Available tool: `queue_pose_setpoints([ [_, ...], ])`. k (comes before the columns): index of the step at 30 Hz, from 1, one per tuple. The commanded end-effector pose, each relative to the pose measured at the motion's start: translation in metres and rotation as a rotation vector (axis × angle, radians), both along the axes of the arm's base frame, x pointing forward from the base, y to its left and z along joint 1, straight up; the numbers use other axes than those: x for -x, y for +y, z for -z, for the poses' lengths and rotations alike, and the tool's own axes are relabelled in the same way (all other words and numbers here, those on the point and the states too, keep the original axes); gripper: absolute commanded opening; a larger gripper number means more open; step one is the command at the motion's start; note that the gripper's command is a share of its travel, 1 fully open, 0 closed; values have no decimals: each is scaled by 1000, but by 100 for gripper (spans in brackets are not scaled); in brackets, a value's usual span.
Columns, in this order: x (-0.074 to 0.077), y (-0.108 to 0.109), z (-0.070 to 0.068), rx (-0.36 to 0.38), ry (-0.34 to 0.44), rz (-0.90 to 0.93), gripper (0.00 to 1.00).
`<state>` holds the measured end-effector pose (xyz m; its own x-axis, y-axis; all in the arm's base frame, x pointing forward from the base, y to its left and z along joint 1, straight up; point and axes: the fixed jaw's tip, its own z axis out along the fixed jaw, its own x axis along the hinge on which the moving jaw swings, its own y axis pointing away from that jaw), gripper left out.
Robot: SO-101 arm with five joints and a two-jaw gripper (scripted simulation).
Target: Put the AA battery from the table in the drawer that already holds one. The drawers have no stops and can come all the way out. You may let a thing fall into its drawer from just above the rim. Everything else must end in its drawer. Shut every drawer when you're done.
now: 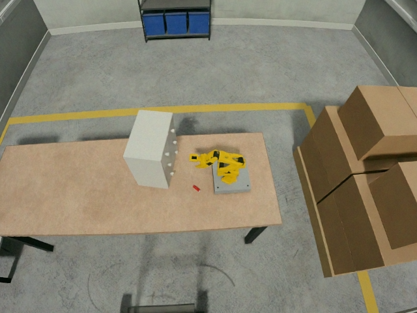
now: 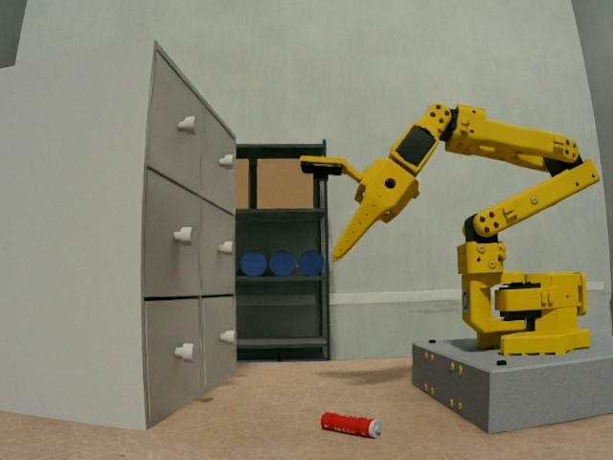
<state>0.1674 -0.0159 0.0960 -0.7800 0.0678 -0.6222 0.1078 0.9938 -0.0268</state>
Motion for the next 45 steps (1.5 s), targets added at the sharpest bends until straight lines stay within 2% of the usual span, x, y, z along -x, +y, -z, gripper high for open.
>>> queue_pose_setpoints([
  [1, -2, -2, -4, -2, -23, 15, 21],
  [4, -2, -2, -4, -2, -23, 15, 21],
  [19, -33, -52, -31, 315, -190, -32, 21],
  [21, -33, -52, -31, 315, -190, -32, 21],
  [36, -44, -113, -60, 713, -251, -31, 21],
  [38, -44, -113, -60, 713, -251, -31, 21],
  [41, -43, -125, -66, 789, -248, -26, 21],
  [45, -43, -125, -66, 789, -248, -26, 21],
])
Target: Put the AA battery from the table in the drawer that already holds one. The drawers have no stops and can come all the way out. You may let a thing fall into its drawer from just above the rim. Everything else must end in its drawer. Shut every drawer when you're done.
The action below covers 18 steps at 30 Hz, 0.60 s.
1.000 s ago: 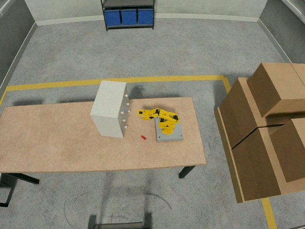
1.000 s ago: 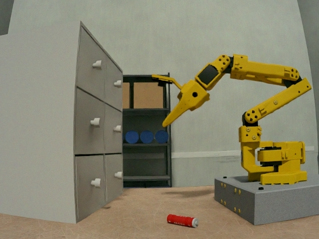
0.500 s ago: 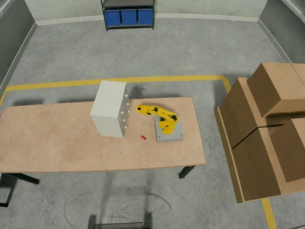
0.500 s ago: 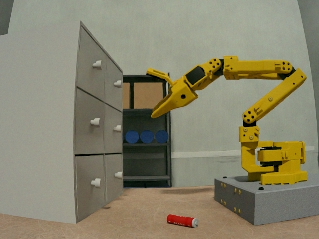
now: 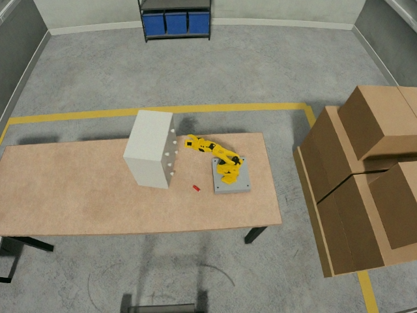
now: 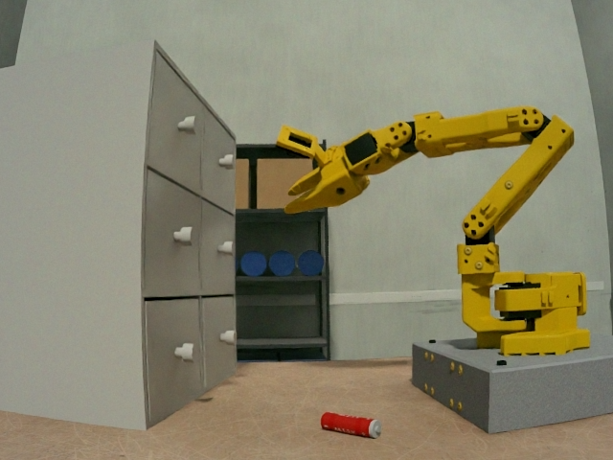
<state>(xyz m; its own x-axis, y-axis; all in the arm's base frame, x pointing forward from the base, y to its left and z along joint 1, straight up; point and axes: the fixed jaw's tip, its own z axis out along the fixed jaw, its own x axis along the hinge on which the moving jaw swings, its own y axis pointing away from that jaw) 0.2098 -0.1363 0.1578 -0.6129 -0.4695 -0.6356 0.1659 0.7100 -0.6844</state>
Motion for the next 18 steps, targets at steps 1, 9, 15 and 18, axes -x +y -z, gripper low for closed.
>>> queue_pose_setpoints([
  [1, -1, -4, -4, 20, -12, 8, 21],
  [9, -1, -4, -4, 20, -12, 8, 21],
  [15, -18, -9, 11, 20, -11, -17, 21],
  [18, -28, -10, 21, 20, -11, -31, 21],
])
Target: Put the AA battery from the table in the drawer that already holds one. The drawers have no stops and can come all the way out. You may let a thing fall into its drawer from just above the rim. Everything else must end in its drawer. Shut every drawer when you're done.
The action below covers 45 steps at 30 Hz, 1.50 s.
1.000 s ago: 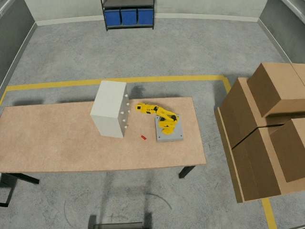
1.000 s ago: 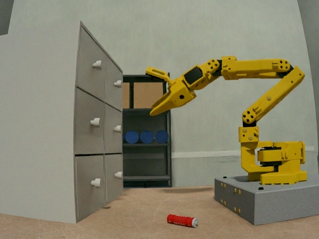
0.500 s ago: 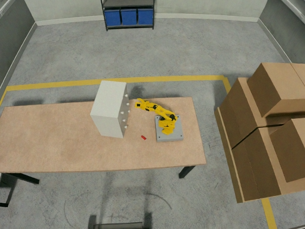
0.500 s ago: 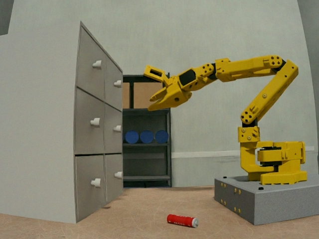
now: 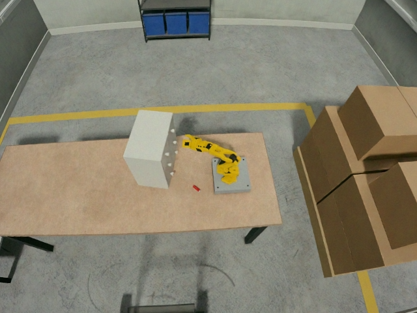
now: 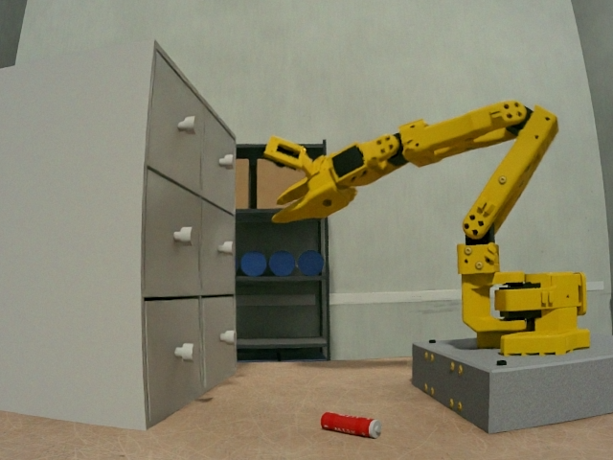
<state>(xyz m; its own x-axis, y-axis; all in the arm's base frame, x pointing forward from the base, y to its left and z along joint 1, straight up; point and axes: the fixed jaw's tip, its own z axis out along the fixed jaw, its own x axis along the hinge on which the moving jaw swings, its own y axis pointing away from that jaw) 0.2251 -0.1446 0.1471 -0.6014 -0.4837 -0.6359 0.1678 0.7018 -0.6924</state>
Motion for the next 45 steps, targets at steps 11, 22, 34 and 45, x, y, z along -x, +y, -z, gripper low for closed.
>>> queue_pose_setpoints([
  [11, -24, -2, 25, 6, 1, -42, 21],
  [22, -24, -2, 25, 6, 1, -42, 21],
  [34, -26, -2, 25, 6, 1, -46, 21],
  [45, -27, -1, 25, 6, 1, -51, 21],
])
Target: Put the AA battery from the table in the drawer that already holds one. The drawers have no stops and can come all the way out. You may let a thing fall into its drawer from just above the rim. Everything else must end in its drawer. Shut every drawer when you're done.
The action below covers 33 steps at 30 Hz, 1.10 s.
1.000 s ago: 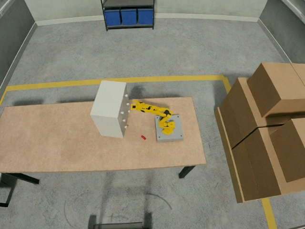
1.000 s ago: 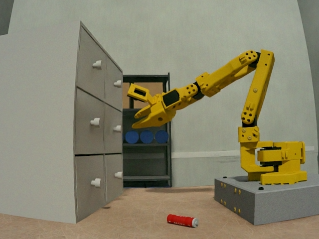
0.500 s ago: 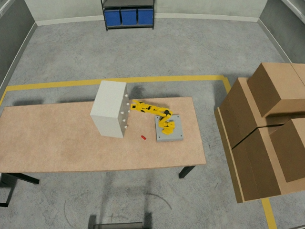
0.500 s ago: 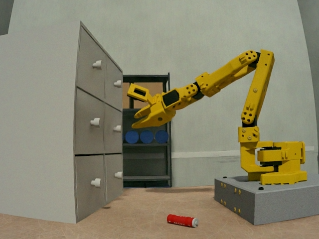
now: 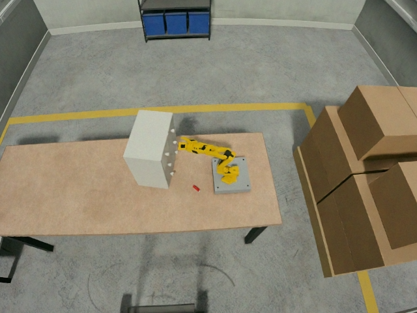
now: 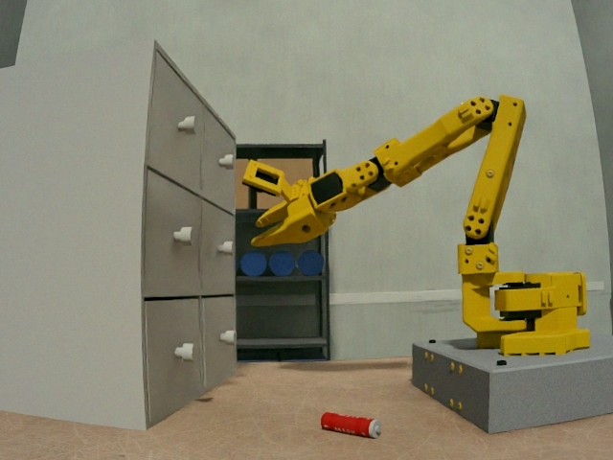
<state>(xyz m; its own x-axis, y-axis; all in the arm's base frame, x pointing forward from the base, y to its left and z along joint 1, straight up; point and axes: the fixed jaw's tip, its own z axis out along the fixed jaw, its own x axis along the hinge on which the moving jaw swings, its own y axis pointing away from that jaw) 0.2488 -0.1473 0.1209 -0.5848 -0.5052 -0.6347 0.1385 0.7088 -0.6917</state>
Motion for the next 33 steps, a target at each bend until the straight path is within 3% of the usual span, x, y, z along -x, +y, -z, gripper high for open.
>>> queue_pose_setpoints([
  [1, -3, 2, -1, 7, -3, -13, 21],
  [15, -4, 2, -1, 7, -3, -14, 21],
  [20, -17, -2, 6, 7, -3, -27, 21],
  [33, -19, -2, 8, 7, -3, -29, 21],
])
